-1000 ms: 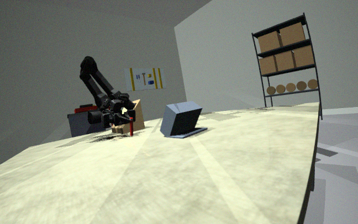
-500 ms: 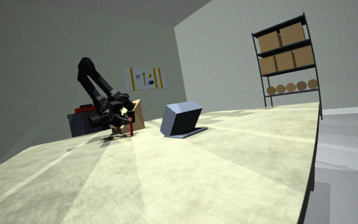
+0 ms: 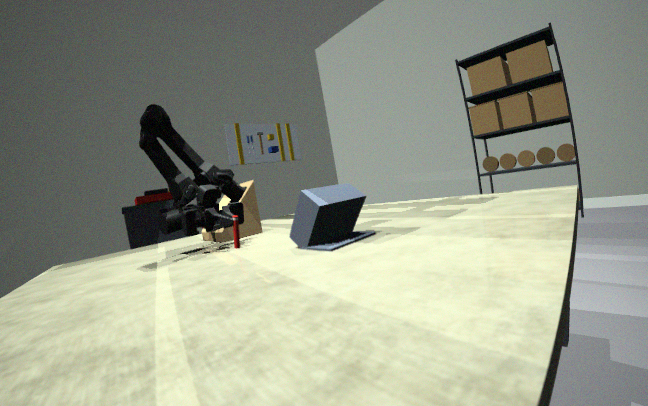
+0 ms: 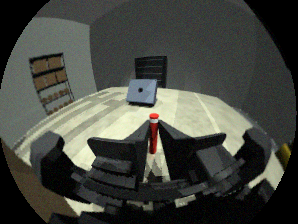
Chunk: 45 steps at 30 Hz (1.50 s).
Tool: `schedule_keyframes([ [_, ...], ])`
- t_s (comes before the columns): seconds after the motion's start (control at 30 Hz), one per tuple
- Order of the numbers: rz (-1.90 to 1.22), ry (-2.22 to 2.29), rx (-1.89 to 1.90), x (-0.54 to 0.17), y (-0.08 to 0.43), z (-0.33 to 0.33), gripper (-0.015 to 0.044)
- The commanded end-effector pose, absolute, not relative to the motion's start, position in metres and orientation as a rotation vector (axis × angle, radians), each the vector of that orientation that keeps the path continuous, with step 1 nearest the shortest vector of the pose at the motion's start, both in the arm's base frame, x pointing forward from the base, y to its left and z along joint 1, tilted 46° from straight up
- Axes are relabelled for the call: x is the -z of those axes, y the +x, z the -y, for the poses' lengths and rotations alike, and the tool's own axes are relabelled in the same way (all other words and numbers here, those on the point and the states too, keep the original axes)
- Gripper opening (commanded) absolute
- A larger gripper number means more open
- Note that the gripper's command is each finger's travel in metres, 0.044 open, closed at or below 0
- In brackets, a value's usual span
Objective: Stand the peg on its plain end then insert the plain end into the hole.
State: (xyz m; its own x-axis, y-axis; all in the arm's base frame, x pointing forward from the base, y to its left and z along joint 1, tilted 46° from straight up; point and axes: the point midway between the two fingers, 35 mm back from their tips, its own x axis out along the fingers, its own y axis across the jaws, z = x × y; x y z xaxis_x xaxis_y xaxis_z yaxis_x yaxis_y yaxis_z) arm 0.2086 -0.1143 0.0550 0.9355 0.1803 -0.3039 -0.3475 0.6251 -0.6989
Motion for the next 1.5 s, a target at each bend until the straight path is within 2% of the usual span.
schedule_keyframes([
  [0.0,-0.213,-0.844,-0.305,-0.0548,0.2076,0.1150,0.0049],
  [1.47,-0.166,-0.857,-0.321,-0.0551,0.1986,0.1211,0.0049],
])
